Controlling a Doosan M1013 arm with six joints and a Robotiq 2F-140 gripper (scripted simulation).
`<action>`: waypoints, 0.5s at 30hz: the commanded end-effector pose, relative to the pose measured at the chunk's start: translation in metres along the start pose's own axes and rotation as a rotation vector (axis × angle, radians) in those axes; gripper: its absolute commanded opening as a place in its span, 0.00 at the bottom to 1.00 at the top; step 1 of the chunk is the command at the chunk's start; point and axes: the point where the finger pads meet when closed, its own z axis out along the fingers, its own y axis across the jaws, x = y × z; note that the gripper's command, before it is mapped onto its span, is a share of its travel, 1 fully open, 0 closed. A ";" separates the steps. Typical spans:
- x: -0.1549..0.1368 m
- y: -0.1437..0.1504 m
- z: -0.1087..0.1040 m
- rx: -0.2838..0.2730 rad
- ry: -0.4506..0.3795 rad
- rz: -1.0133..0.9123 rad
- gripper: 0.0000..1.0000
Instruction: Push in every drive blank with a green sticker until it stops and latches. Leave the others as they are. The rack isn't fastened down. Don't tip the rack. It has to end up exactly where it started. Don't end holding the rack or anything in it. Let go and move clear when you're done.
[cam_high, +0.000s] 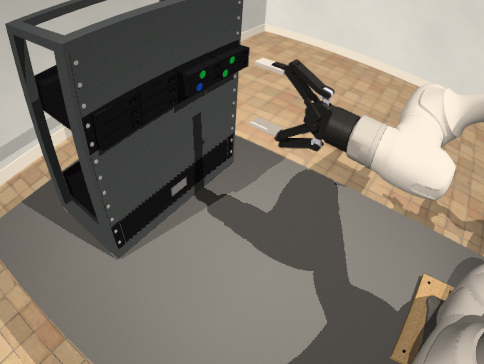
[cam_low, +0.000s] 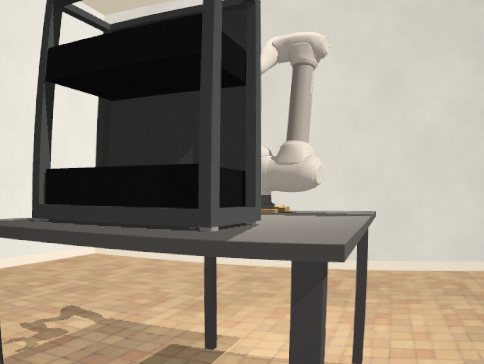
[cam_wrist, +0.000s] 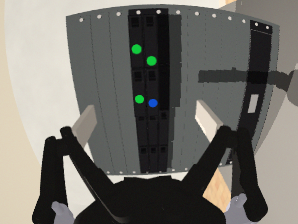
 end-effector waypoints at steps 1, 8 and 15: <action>-0.010 -0.001 0.019 0.002 0.004 -0.001 1.00; -0.025 -0.001 0.046 0.002 0.004 -0.001 1.00; -0.040 -0.002 0.073 0.002 0.004 -0.001 1.00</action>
